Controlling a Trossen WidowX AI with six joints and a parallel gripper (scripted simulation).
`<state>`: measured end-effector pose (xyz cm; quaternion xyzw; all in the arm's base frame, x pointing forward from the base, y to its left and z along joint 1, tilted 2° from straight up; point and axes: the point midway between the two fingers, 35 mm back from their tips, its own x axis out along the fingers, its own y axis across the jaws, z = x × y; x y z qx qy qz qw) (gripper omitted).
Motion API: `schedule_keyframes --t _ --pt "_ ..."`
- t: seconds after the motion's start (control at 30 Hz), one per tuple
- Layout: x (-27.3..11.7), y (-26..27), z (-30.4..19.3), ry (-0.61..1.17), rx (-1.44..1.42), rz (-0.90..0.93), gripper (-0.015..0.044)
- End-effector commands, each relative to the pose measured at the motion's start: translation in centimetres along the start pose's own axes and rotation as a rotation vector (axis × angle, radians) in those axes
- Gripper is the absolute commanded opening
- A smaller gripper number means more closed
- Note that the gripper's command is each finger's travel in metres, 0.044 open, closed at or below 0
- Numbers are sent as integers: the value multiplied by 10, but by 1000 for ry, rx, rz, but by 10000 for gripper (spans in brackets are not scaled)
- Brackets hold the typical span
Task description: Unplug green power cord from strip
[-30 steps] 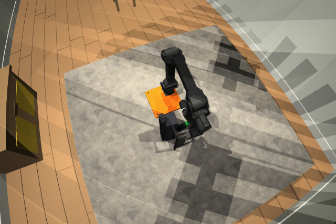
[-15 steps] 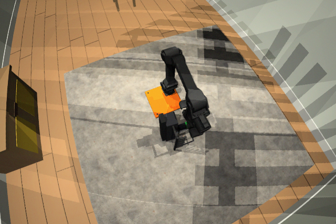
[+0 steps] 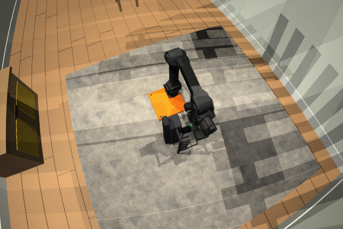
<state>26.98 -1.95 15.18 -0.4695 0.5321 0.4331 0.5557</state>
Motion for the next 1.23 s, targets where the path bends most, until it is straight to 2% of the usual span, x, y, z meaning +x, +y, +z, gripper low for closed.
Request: schedule_keyframes --t 0.0,0.33,0.53,1.2 --pt "0 0 -1 -4 -5 -3 184" --pt "-2 -1 10 -5 -5 -3 440" --pt "-12 0 58 -9 -5 -3 440" --pt "-13 0 59 -9 -5 -3 440"
